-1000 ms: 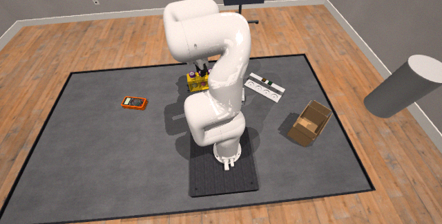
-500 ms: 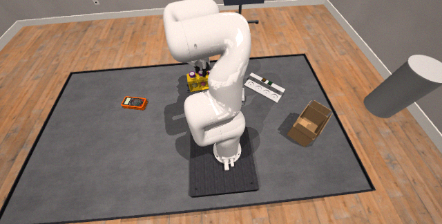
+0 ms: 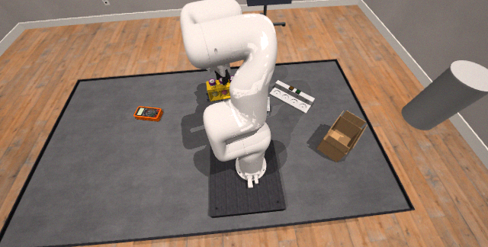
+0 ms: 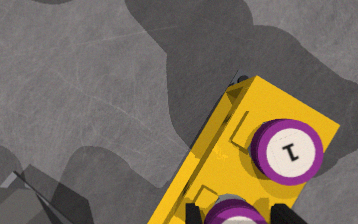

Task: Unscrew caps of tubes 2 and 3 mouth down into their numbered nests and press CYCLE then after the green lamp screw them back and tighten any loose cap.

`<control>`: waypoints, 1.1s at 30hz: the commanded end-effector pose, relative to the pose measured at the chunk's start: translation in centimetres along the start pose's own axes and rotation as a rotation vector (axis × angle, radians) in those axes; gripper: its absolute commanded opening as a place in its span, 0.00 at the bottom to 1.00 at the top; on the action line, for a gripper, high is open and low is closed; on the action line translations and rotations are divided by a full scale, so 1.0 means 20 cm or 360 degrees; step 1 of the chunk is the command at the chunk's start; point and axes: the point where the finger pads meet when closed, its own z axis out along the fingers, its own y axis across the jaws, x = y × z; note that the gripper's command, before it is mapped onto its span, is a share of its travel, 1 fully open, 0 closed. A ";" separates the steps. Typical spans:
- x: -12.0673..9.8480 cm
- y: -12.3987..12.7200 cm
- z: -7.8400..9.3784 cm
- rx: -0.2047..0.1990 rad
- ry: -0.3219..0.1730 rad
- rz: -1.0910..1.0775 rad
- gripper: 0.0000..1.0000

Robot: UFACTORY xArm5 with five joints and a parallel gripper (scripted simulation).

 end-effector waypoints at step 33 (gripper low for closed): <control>0.00 0.01 -0.01 -0.0006 0.0010 0.2089 0.00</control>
